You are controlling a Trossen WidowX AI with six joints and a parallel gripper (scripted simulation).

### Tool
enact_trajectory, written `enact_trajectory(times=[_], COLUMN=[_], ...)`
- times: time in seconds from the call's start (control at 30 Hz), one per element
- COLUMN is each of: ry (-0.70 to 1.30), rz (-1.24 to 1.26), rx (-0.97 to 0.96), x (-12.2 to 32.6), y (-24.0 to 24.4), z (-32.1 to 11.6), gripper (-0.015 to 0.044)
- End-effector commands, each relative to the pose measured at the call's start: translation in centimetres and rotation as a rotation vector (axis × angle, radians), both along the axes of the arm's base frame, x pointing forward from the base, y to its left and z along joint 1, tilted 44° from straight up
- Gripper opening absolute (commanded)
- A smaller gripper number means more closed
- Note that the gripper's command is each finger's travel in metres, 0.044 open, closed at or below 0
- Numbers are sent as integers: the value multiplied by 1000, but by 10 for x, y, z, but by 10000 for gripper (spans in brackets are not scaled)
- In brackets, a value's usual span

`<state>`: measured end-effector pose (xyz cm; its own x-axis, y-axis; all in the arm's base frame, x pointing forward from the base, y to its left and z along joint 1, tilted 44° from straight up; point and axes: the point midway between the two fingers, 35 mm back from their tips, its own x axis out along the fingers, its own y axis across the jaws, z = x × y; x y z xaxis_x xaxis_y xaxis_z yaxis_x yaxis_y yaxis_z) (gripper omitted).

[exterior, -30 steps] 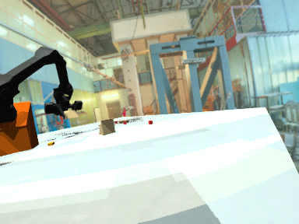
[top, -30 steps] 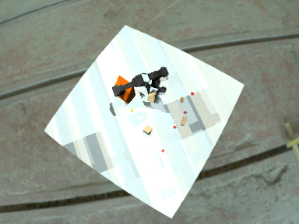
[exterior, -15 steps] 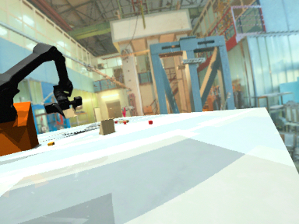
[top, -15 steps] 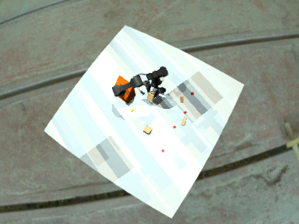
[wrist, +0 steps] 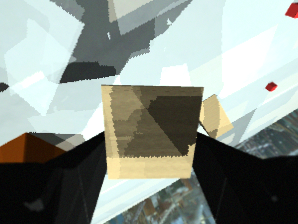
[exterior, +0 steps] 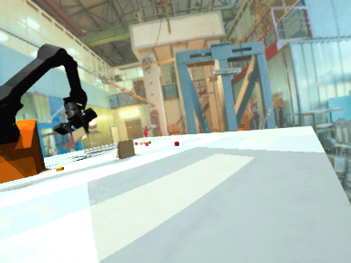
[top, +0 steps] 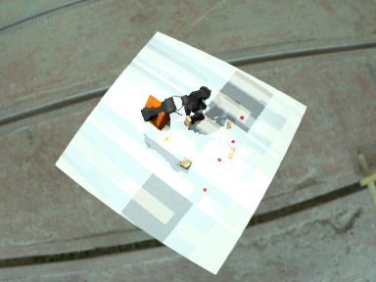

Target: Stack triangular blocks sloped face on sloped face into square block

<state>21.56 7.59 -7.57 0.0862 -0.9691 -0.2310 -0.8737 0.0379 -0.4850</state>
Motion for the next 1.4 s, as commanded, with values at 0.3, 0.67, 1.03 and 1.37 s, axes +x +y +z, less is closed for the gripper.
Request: enact_trajectory(times=[0.3, 0.67, 1.03, 1.37], ry=[-398, -734, -1065, -1358], rz=[-167, -326, -505, -683], rx=[116, 200, 267, 310], x=[-1, -1, -1, 1], y=[-4, -5, -6, -7], z=[3, 5, 7, 9], gripper=[0, 0, 0, 0])
